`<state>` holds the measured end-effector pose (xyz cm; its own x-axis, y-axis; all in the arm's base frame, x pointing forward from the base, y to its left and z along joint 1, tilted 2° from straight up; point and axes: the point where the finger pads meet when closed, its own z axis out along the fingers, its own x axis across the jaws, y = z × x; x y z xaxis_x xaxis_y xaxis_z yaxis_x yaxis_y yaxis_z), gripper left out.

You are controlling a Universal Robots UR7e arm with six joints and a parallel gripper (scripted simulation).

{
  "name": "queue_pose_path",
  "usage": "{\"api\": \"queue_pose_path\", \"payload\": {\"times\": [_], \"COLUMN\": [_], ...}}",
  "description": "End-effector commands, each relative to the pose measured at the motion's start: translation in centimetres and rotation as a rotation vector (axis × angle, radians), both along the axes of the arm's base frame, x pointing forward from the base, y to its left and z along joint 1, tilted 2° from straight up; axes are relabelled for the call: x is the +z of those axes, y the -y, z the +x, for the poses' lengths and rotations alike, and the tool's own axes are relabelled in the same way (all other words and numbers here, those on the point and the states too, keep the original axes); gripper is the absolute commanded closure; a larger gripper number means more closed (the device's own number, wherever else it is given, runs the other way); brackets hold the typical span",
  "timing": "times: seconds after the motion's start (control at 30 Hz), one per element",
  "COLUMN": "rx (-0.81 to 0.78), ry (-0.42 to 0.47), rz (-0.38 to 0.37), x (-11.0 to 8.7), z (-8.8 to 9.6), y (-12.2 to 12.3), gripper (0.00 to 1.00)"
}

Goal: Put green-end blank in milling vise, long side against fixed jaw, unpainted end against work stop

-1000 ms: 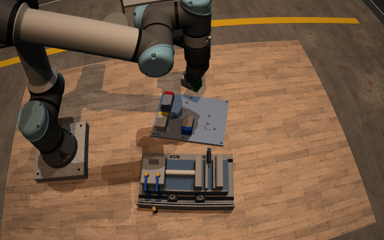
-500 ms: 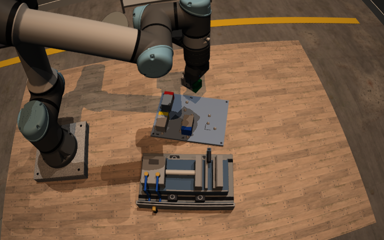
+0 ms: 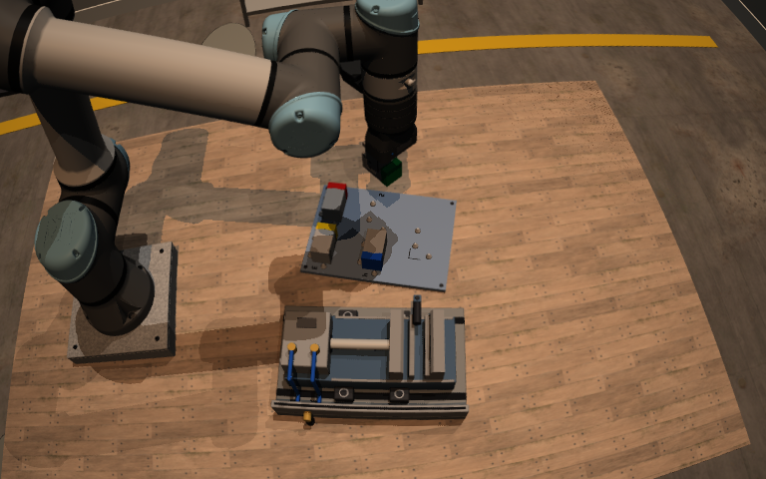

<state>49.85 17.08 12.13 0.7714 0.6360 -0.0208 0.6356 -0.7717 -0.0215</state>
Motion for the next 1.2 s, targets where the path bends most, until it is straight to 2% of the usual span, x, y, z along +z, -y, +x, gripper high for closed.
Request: {"api": "queue_pose_path", "payload": {"times": [0.0,0.03,0.43,0.6,1.0,1.17], "rx": [-0.16,-0.206,-0.206,-0.428,-0.428,-0.649], "ry": [0.001,0.001,0.001,0.0,0.0,0.0], "rz": [-0.005,-0.006,-0.006,-0.012,-0.012,-0.019], "x": [0.06,0.06,0.06,0.06,0.06,0.06], "z": [0.04,0.04,0.04,0.04,0.04,0.04], "y": [0.0,-0.01,-0.01,-0.01,-0.01,-0.01], "gripper": [1.0,1.0,1.0,1.0,1.0,1.0]}}
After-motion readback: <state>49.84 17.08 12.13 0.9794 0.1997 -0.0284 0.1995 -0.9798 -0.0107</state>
